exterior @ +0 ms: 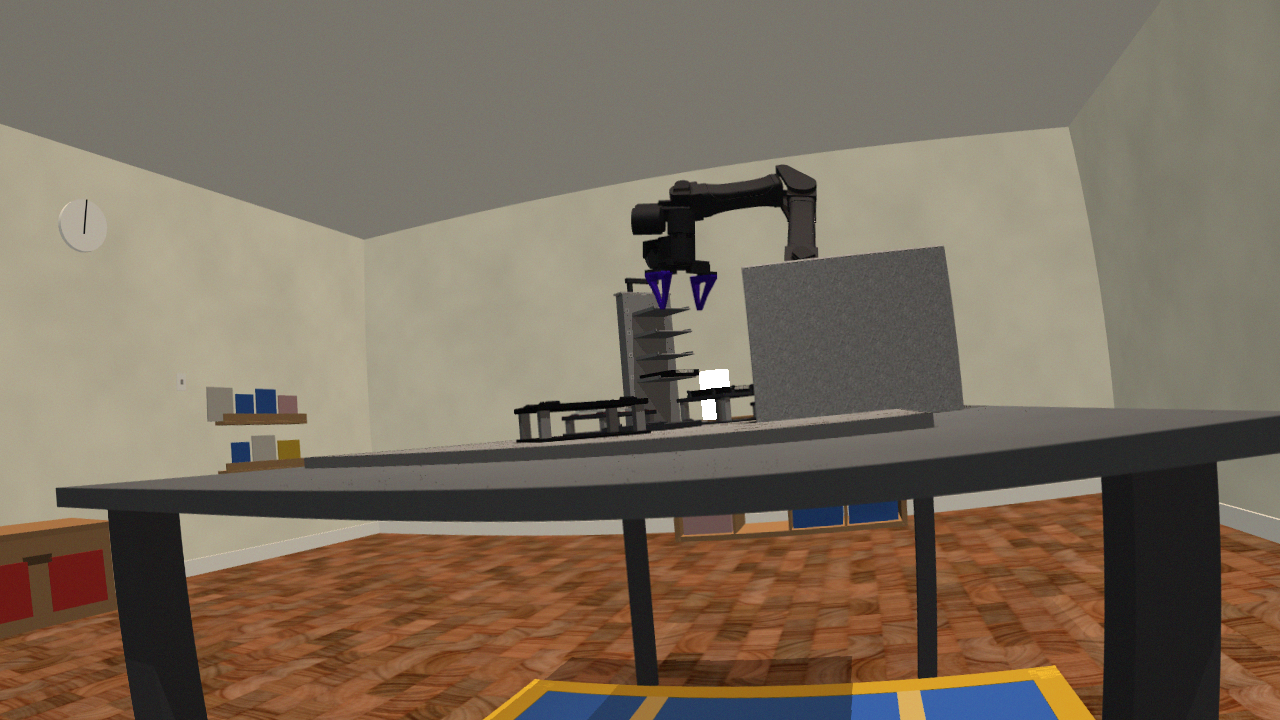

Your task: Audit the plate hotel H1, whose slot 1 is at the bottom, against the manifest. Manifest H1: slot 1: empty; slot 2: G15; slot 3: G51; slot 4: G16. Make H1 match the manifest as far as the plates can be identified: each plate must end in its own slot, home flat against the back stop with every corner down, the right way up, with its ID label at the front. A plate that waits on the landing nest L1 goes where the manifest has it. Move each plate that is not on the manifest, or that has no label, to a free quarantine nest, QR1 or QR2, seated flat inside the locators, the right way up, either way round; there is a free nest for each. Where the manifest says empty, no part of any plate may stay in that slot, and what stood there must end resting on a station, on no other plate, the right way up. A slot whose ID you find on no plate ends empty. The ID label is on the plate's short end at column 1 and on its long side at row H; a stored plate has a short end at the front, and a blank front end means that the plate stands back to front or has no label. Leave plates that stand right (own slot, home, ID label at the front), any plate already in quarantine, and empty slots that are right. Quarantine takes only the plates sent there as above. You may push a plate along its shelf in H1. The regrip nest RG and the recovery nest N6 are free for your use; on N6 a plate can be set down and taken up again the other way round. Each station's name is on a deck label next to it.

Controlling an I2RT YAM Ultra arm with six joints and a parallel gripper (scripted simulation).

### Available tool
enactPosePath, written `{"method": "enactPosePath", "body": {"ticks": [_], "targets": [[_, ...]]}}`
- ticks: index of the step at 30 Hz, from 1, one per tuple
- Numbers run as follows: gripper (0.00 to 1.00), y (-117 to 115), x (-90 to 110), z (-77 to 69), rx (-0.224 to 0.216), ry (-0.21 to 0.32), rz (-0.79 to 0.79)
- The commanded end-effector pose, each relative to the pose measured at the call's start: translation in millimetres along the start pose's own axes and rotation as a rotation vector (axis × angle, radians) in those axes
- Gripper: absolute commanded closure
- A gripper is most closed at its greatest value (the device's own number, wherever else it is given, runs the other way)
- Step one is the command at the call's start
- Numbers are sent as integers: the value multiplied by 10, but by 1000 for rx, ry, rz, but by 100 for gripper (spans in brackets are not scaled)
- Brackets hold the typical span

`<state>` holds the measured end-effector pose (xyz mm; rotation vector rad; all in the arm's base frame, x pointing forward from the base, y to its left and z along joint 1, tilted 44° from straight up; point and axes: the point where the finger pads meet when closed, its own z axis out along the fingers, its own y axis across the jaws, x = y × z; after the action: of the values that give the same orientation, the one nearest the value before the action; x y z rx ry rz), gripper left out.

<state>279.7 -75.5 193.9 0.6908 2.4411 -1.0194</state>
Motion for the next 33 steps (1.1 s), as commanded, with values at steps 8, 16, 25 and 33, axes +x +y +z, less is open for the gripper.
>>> {"method": "enactPosePath", "body": {"ticks": [8, 16, 25, 33], "targets": [[0, 288, -14, -49, 1, -193, 44], [0, 480, 42, -59, 3, -292, 45], [0, 550, 63, -63, 7, -442, 45], [0, 549, 62, -63, 9, -542, 45]]}}
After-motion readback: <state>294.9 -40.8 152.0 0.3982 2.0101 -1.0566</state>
